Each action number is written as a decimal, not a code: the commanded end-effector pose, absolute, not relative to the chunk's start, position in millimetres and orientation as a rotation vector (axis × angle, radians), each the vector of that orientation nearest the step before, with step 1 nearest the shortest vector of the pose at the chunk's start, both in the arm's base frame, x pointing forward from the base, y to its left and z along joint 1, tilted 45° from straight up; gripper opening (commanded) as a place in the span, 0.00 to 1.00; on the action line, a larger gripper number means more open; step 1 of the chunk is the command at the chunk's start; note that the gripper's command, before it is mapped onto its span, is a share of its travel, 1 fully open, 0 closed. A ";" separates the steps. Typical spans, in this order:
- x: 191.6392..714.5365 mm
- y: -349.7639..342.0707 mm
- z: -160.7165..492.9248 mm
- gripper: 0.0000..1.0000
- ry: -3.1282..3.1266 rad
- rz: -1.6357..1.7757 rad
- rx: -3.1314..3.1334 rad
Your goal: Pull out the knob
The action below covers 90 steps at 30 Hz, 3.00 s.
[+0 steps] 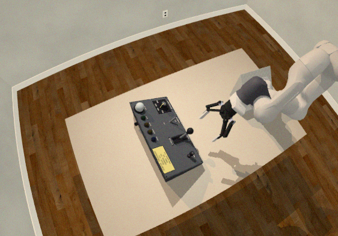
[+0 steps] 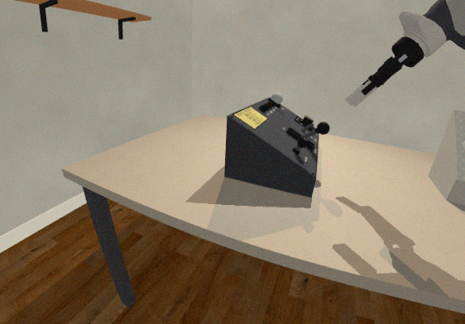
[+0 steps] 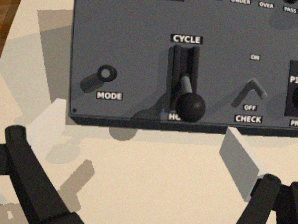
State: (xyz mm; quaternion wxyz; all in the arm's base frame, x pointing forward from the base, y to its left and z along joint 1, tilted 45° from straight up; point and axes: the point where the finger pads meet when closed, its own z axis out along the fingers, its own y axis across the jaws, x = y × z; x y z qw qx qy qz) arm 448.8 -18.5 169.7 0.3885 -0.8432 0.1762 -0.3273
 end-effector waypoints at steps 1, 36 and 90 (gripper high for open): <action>448.6 -17.7 169.6 1.00 0.438 -0.837 -2.147; 448.6 -17.7 169.6 1.00 0.438 -0.837 -2.147; 414.8 -236.5 50.8 1.00 0.438 -0.840 -2.146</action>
